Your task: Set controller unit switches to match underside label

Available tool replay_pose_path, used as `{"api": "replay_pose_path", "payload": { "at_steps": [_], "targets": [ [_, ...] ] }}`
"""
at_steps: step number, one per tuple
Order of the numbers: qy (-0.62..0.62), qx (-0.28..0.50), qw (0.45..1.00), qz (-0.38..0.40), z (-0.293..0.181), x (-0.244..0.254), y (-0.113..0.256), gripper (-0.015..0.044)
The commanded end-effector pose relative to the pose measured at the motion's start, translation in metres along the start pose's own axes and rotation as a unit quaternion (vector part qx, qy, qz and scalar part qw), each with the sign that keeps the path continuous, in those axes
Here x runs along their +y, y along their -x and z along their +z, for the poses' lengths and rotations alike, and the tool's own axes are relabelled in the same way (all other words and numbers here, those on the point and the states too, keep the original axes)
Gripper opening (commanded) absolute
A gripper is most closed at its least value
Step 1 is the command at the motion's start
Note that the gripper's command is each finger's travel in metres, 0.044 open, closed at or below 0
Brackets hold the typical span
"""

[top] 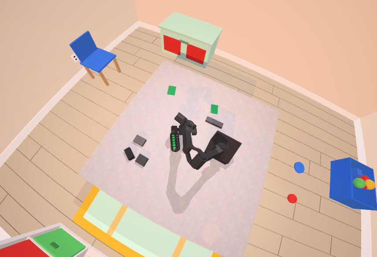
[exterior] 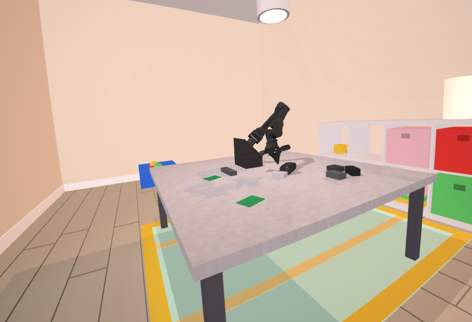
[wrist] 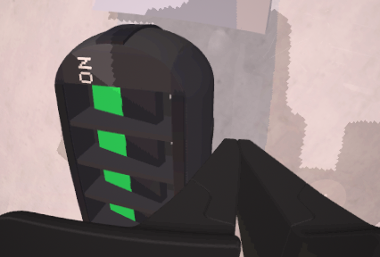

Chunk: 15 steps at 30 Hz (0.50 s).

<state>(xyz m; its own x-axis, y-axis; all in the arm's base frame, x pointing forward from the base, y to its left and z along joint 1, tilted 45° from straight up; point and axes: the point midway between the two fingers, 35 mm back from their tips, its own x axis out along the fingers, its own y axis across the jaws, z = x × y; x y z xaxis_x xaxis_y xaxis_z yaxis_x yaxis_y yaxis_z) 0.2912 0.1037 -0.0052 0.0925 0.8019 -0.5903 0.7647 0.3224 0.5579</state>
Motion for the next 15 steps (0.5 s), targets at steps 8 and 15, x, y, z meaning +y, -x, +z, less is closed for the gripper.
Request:
{"api": "replay_pose_path", "payload": {
  "at_steps": [8,15],
  "targets": [
    [0.017,-0.004,0.993,-0.118,-0.057,0.05,0.015,0.0],
    [0.017,-0.004,0.993,-0.118,-0.057,0.05,0.012,0.0]
  ]
}}
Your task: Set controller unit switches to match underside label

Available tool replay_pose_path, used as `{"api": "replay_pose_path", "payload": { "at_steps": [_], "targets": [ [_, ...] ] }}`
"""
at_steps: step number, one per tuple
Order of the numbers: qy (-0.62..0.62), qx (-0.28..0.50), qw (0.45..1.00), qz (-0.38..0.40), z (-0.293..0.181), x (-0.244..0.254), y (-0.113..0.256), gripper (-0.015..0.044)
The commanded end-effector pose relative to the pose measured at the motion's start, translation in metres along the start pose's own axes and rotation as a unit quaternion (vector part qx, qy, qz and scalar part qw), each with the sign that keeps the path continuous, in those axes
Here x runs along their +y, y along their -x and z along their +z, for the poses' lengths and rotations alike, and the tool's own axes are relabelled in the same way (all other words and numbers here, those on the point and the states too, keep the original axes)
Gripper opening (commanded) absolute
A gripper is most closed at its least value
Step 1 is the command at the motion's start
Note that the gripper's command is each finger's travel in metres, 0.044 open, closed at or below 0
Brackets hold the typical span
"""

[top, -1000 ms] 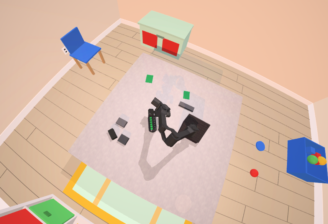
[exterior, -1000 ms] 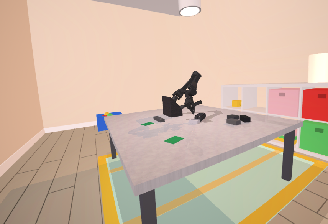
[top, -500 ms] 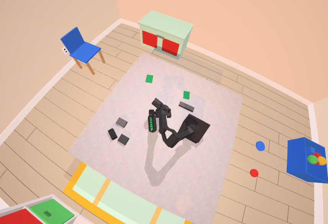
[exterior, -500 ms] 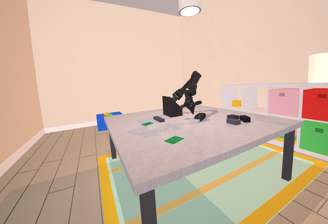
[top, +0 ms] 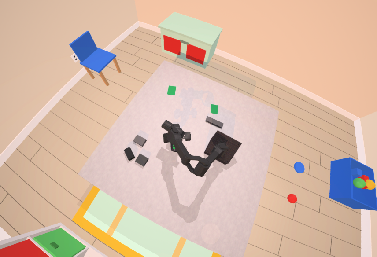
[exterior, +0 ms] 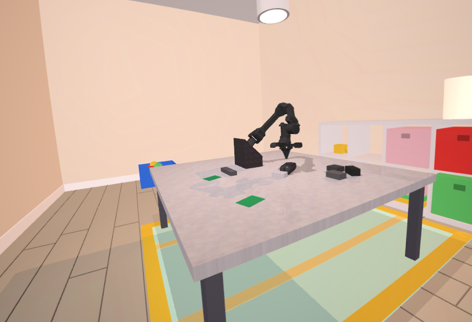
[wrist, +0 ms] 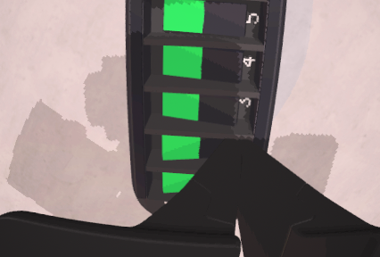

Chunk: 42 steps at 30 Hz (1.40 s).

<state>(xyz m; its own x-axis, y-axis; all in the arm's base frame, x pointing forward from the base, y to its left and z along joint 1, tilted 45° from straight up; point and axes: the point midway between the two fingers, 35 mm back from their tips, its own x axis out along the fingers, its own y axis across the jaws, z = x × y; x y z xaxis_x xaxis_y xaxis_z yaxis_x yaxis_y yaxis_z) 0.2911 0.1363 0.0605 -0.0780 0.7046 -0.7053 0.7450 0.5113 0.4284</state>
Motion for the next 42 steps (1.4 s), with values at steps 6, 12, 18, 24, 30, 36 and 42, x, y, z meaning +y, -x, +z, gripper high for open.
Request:
{"api": "replay_pose_path", "payload": {
  "at_steps": [6,12,18,24,30,36,42],
  "targets": [
    [0.0,-0.003,1.0,-0.004,-0.002,0.003,-0.009,0.0],
    [0.0,-0.003,1.0,-0.004,-0.002,0.003,-0.019,0.0],
    [0.0,-0.002,1.0,-0.004,-0.002,0.003,-0.028,0.0],
    [0.0,-0.002,1.0,-0.004,-0.002,0.002,-0.035,0.0],
    [0.0,-0.002,1.0,-0.003,-0.002,0.002,-0.042,0.0],
    [0.0,-0.002,1.0,-0.003,-0.002,0.002,-0.042,0.0],
    [0.0,-0.002,1.0,-0.003,-0.002,0.002,-0.042,0.0]
  ]
}}
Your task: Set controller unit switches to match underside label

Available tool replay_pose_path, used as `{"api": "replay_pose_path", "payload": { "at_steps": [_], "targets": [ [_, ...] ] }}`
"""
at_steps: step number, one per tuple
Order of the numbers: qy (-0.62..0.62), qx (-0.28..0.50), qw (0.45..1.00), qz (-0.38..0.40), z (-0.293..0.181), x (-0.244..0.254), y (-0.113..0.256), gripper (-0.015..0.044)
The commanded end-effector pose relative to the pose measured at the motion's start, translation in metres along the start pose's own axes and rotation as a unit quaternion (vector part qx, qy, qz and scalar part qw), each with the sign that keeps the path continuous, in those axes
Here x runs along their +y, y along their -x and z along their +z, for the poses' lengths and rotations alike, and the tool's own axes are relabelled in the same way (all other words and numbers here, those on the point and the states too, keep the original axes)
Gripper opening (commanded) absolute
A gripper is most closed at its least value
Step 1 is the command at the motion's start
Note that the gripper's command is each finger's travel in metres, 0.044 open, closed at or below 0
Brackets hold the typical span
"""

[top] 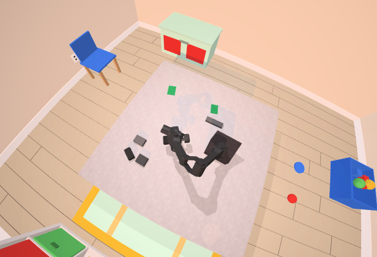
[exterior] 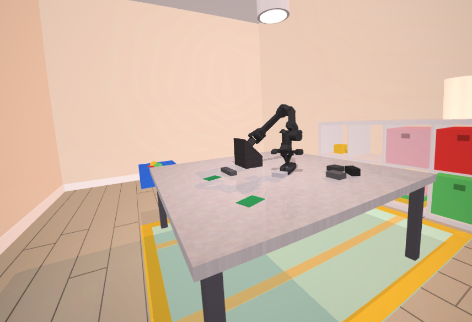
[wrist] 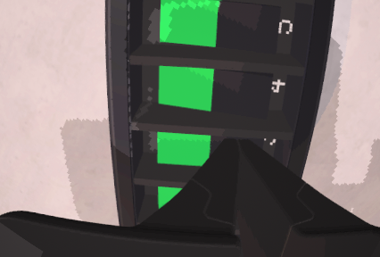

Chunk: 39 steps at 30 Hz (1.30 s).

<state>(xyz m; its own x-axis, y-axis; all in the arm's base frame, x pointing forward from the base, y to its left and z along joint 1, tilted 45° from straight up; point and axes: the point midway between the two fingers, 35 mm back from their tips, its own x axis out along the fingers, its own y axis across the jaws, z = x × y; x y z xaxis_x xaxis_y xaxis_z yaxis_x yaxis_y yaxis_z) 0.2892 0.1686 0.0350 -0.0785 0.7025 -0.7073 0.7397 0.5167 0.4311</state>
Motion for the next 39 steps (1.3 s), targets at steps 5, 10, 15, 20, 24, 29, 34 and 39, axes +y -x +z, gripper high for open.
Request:
{"api": "replay_pose_path", "payload": {
  "at_steps": [5,10,15,20,24,29,34,39],
  "targets": [
    [-0.004,-0.001,1.0,-0.002,0.0,-0.002,-0.001,0.0],
    [-0.004,-0.002,1.0,-0.003,0.001,-0.002,0.041,0.0],
    [-0.004,-0.002,1.0,-0.003,0.001,-0.002,0.044,0.0],
    [-0.004,-0.002,1.0,-0.003,0.019,-0.003,0.044,0.0],
    [-0.004,-0.002,1.0,-0.003,0.021,-0.003,0.043,0.0],
    [-0.004,-0.002,1.0,-0.003,0.021,-0.002,0.037,0.0],
    [-0.004,-0.002,1.0,-0.003,0.021,-0.002,0.029,0.0],
    [-0.004,-0.002,1.0,-0.003,0.021,-0.002,0.021,0.0]
  ]
}}
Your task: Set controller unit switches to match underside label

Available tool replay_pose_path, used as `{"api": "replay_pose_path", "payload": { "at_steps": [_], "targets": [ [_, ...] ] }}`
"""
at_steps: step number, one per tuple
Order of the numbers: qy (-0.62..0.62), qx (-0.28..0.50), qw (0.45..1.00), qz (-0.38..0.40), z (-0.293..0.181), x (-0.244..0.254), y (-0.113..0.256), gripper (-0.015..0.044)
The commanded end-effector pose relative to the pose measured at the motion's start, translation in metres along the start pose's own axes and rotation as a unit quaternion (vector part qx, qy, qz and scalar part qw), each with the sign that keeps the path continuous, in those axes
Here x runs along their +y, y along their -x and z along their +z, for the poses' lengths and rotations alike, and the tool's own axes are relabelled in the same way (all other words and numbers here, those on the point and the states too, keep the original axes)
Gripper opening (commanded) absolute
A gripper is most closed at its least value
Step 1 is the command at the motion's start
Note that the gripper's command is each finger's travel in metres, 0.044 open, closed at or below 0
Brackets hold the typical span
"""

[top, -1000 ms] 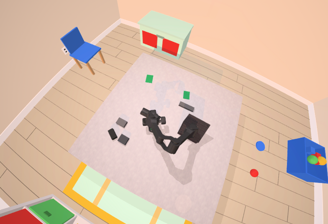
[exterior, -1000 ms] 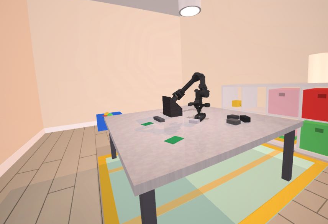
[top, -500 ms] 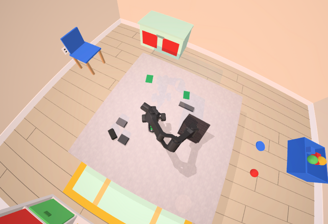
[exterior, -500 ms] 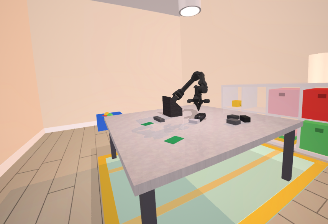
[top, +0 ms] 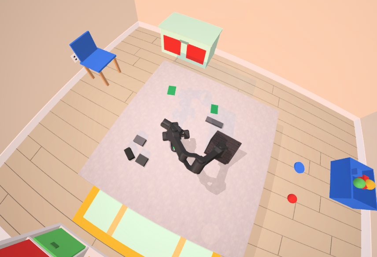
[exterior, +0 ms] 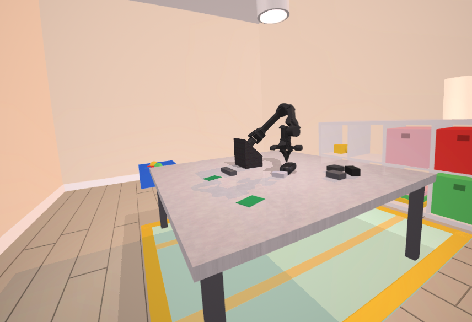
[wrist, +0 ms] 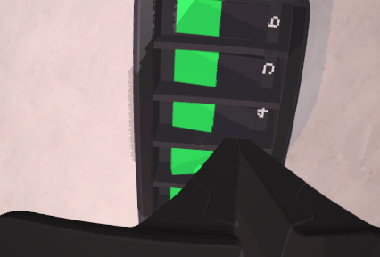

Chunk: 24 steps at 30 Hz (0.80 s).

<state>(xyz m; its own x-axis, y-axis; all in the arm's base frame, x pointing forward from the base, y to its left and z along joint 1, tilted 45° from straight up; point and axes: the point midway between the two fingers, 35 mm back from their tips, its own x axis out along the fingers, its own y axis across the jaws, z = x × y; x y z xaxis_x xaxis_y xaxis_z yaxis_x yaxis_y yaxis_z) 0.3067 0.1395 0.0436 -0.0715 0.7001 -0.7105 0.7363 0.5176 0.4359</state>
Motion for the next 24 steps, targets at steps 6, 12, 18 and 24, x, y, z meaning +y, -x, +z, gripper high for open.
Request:
{"api": "replay_pose_path", "payload": {
  "at_steps": [6,12,18,24],
  "targets": [
    [-0.006,0.002,1.0,-0.004,0.0,-0.004,-0.017,0.0],
    [-0.006,0.003,1.0,-0.004,-0.001,-0.004,-0.023,0.0],
    [-0.006,0.003,1.0,-0.004,-0.001,-0.004,-0.029,0.0],
    [-0.006,0.003,1.0,-0.004,-0.001,-0.004,-0.029,0.0]
  ]
}}
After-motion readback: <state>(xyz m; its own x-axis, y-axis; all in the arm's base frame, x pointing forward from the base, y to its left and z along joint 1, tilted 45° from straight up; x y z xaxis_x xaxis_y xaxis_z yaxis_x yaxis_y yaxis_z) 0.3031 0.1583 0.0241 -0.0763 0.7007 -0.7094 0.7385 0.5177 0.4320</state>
